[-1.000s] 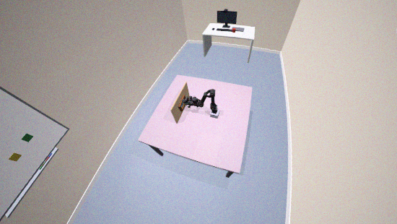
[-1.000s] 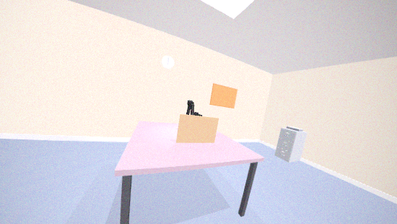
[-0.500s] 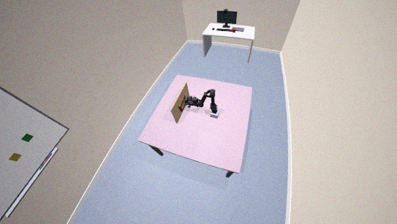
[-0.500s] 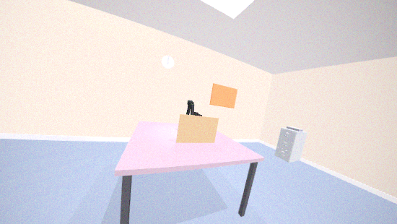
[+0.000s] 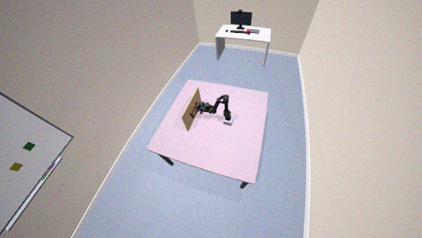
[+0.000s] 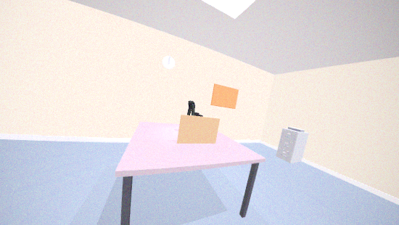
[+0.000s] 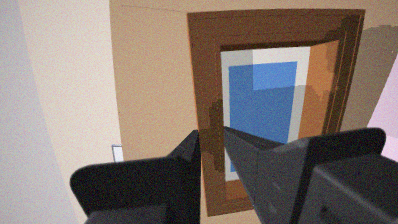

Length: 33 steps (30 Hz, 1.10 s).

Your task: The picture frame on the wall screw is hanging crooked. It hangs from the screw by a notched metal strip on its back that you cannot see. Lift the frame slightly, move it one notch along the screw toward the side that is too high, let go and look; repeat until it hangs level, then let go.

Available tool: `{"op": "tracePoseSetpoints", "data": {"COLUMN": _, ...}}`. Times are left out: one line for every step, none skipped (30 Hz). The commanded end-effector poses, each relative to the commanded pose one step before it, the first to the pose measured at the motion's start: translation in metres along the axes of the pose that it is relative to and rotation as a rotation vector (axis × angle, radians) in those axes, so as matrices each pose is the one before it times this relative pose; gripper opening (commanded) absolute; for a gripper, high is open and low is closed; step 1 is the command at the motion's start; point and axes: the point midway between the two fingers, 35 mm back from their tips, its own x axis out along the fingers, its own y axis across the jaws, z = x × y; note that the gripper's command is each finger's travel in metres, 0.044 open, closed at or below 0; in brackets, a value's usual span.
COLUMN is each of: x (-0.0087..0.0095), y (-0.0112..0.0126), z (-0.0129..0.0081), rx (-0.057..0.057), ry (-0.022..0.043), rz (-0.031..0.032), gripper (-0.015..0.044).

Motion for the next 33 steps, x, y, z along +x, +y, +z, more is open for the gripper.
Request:
{"op": "tracePoseSetpoints", "data": {"x": -0.00032, "y": 0.00462, "z": 0.00164, "rx": 0.0042, "ry": 0.00001, "rz": 0.01463, "gripper": 0.0}}
{"op": "tracePoseSetpoints", "data": {"x": 0.0, "y": -0.00009, "z": 0.00008, "rx": 0.0, "ry": 0.0, "rz": 0.0, "gripper": 0.0}}
{"op": "tracePoseSetpoints", "data": {"x": 0.0, "y": -0.00013, "z": 0.00012, "rx": 0.0, "ry": 0.0, "rz": 0.0, "gripper": 0.0}}
{"op": "tracePoseSetpoints", "data": {"x": 0.0, "y": 0.00007, "z": 0.00001, "rx": 0.0, "ry": 0.0, "rz": 0.0, "gripper": 0.0}}
{"op": "tracePoseSetpoints", "data": {"x": 0.0, "y": 0.00015, "z": 0.00003, "rx": 0.0, "ry": 0.0, "rz": 0.0, "gripper": 0.0}}
{"op": "tracePoseSetpoints", "data": {"x": 0.0, "y": -0.00008, "z": 0.0, "rx": 0.0, "ry": 0.0, "rz": 0.0, "gripper": 0.0}}
{"op": "tracePoseSetpoints", "data": {"x": 0.0, "y": -0.00013, "z": 0.0, "rx": 0.0, "ry": 0.0, "rz": 0.0, "gripper": 0.0}}
{"op": "tracePoseSetpoints", "data": {"x": 0.0, "y": -0.00015, "z": -0.00001, "rx": 0.0, "ry": 0.0, "rz": 0.0, "gripper": 0.0}}
{"op": "tracePoseSetpoints", "data": {"x": 0.0, "y": 0.0001, "z": -0.00002, "rx": 0.0, "ry": 0.0, "rz": 0.0, "gripper": 0.0}}
{"op": "tracePoseSetpoints", "data": {"x": 0.0, "y": 0.0002, "z": -0.00004, "rx": 0.0, "ry": 0.0, "rz": 0.0, "gripper": 0.0}}
{"op": "tracePoseSetpoints", "data": {"x": 0.0, "y": -0.00007, "z": -0.00006, "rx": 0.0, "ry": 0.0, "rz": 0.0, "gripper": 0.0}}
{"op": "tracePoseSetpoints", "data": {"x": 0.0, "y": -0.00017, "z": -0.00004, "rx": 0.0, "ry": 0.0, "rz": 0.0, "gripper": 0.0}}
{"op": "tracePoseSetpoints", "data": {"x": 0.0, "y": -0.00016, "z": -0.00004, "rx": 0.0, "ry": 0.0, "rz": 0.0, "gripper": 0.0}}
{"op": "tracePoseSetpoints", "data": {"x": 0.0, "y": 0.00005, "z": -0.00008, "rx": 0.0, "ry": 0.0, "rz": 0.0, "gripper": 0.0}}
{"op": "tracePoseSetpoints", "data": {"x": 0.0, "y": 0.0001, "z": -0.00002, "rx": 0.0, "ry": 0.0, "rz": 0.0, "gripper": 0.0}}
{"op": "tracePoseSetpoints", "data": {"x": 0.0, "y": 0.0002, "z": -0.00006, "rx": 0.0, "ry": 0.0, "rz": 0.0, "gripper": 0.0}}
{"op": "tracePoseSetpoints", "data": {"x": 0.0, "y": 0.00008, "z": -0.00012, "rx": 0.0, "ry": 0.0, "rz": 0.0, "gripper": 0.0}}
{"op": "tracePoseSetpoints", "data": {"x": 0.0, "y": -0.00007, "z": -0.00002, "rx": 0.0, "ry": 0.0, "rz": 0.0, "gripper": 0.0}}
{"op": "tracePoseSetpoints", "data": {"x": 0.0, "y": -0.00012, "z": -0.00004, "rx": 0.0, "ry": 0.0, "rz": 0.0, "gripper": 0.0}}
{"op": "tracePoseSetpoints", "data": {"x": 0.0, "y": -0.00017, "z": -0.00006, "rx": 0.0, "ry": 0.0, "rz": 0.0, "gripper": 0.0}}
{"op": "tracePoseSetpoints", "data": {"x": 0.0, "y": -0.00006, "z": 0.0, "rx": 0.0, "ry": 0.0, "rz": 0.0, "gripper": 0.0}}
{"op": "tracePoseSetpoints", "data": {"x": 0.0, "y": -0.00011, "z": 0.0, "rx": 0.0, "ry": 0.0, "rz": 0.0, "gripper": 0.0}}
{"op": "tracePoseSetpoints", "data": {"x": 0.00001, "y": -0.00017, "z": 0.00001, "rx": 0.0, "ry": 0.0, "rz": 0.0, "gripper": 0.0}}
{"op": "tracePoseSetpoints", "data": {"x": 0.00001, "y": -0.00022, "z": 0.00001, "rx": 0.0, "ry": 0.0, "rz": 0.0, "gripper": 0.0}}
{"op": "tracePoseSetpoints", "data": {"x": 0.00001, "y": -0.00027, "z": 0.00001, "rx": 0.0, "ry": 0.0, "rz": 0.0, "gripper": 0.0}}
{"op": "tracePoseSetpoints", "data": {"x": 0.00001, "y": -0.00031, "z": 0.00001, "rx": 0.0, "ry": 0.0, "rz": -0.00001, "gripper": 0.0}}
{"op": "tracePoseSetpoints", "data": {"x": 0.00001, "y": -0.00034, "z": 0.00001, "rx": 0.0, "ry": 0.0, "rz": -0.00001, "gripper": 0.0}}
{"op": "tracePoseSetpoints", "data": {"x": 0.00001, "y": -0.00034, "z": 0.00001, "rx": 0.0, "ry": 0.0, "rz": -0.00001, "gripper": 0.0}}
{"op": "tracePoseSetpoints", "data": {"x": 0.00001, "y": -0.00034, "z": 0.00001, "rx": 0.0, "ry": 0.0, "rz": -0.00001, "gripper": 0.0}}
{"op": "tracePoseSetpoints", "data": {"x": 0.00001, "y": -0.00034, "z": 0.00001, "rx": 0.0, "ry": 0.0, "rz": -0.00001, "gripper": 0.0}}
{"op": "tracePoseSetpoints", "data": {"x": 0.00001, "y": -0.00034, "z": 0.00001, "rx": 0.0, "ry": 0.0, "rz": -0.00001, "gripper": 0.0}}
{"op": "tracePoseSetpoints", "data": {"x": 0.00001, "y": -0.00034, "z": 0.00001, "rx": 0.0, "ry": 0.0, "rz": -0.00001, "gripper": 0.0}}
{"op": "tracePoseSetpoints", "data": {"x": 0.0, "y": -0.00034, "z": 0.00001, "rx": 0.0, "ry": 0.0, "rz": -0.00001, "gripper": 0.0}}
